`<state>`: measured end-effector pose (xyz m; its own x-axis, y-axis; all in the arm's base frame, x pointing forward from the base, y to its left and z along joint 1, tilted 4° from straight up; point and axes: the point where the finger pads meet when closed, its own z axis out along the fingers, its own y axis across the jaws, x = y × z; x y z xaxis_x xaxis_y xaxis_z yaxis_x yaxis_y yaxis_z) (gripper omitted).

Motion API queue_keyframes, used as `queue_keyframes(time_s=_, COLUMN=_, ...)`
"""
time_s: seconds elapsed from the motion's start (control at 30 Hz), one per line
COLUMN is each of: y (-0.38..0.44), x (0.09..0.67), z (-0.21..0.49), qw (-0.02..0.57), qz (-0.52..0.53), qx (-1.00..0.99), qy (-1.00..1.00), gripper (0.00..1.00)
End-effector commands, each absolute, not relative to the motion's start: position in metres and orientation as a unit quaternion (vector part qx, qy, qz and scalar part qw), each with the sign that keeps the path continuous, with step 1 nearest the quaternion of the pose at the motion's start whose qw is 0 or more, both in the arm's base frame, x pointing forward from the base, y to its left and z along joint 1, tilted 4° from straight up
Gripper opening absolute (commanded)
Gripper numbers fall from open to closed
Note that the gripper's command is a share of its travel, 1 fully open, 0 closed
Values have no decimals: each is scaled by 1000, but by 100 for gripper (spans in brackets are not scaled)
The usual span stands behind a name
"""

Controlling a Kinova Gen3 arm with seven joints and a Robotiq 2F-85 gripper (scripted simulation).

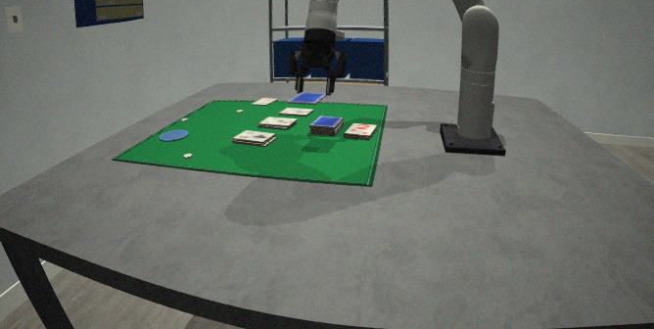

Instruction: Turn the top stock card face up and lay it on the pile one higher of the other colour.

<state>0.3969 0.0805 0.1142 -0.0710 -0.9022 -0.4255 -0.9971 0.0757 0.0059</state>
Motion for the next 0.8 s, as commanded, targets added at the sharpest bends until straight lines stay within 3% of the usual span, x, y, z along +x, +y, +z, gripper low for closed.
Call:
queue_keyframes(time_s=0.0, y=82, x=396, z=114, qw=158, qz=148, qx=-665, qy=715, gripper=71)
queue_keyframes(time_s=0.77, y=83, x=399, z=116, qw=142, qz=129, qx=-669, qy=718, gripper=71)
